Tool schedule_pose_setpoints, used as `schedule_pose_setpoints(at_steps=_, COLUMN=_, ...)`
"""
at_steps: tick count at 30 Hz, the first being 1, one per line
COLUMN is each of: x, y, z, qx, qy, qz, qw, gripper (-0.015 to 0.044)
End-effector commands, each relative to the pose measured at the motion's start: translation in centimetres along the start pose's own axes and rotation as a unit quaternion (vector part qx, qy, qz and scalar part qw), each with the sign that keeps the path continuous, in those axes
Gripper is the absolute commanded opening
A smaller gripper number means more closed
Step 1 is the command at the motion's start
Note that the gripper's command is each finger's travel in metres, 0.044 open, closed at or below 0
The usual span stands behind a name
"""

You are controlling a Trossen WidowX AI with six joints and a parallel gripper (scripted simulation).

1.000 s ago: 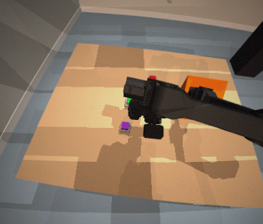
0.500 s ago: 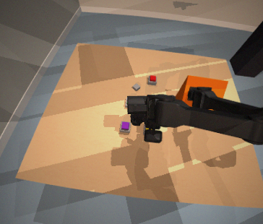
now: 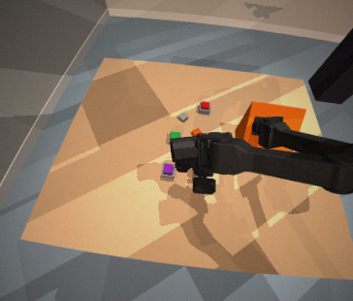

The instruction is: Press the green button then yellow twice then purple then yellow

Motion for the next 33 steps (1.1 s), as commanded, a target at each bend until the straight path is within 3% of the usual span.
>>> schedule_pose_setpoints(at_steps=1, x=0.3, y=-0.3, z=0.9, qx=0.002, qy=0.005, qz=0.007, qw=1.0, gripper=0.002)
schedule_pose_setpoints(at_steps=30, x=0.4, y=-0.3, z=2.1, qx=0.001, qy=0.005, qz=0.007, qw=1.0, gripper=0.002)
schedule_pose_setpoints(at_steps=33, x=0.2, y=-0.2, z=0.3, qx=0.001, qy=0.003, qz=0.004, qw=1.0, gripper=0.002)
Point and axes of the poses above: the point midway between the two fingers, 35 mm back from their tips, its own z axis out along the fingers, its own y axis across the jaws, x = y × z, the point moved 1 cm from there along -z, back along the fingers
